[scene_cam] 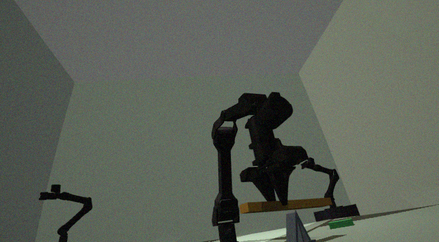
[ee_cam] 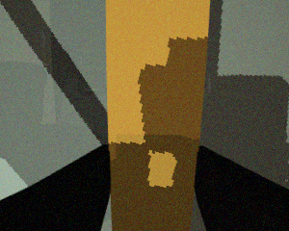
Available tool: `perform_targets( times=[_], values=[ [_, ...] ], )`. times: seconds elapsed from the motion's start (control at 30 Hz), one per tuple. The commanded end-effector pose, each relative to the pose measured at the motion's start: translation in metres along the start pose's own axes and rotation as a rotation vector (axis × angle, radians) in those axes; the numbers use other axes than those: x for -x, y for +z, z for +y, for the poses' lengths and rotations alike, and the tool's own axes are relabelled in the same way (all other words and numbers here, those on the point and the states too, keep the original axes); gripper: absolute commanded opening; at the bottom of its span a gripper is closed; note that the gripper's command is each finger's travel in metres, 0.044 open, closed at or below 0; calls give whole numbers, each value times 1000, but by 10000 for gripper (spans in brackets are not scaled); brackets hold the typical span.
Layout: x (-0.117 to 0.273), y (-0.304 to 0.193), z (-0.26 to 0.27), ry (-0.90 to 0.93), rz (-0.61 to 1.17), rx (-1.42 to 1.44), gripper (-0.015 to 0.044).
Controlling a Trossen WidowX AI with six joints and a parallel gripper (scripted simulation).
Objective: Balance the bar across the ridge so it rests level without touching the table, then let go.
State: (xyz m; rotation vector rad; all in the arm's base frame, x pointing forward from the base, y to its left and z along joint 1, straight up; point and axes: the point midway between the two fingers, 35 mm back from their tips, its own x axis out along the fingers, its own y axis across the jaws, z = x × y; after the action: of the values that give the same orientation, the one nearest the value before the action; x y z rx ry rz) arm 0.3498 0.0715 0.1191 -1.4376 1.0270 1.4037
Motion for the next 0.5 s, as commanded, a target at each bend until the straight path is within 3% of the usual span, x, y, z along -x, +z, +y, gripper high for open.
perform_targets(
  times=[0.0, 0.47],
  values=[
    [-1, 0, 0, 0, 2, -3, 0],
    [-2, 0, 0, 0, 2, -3, 0]
  ],
)
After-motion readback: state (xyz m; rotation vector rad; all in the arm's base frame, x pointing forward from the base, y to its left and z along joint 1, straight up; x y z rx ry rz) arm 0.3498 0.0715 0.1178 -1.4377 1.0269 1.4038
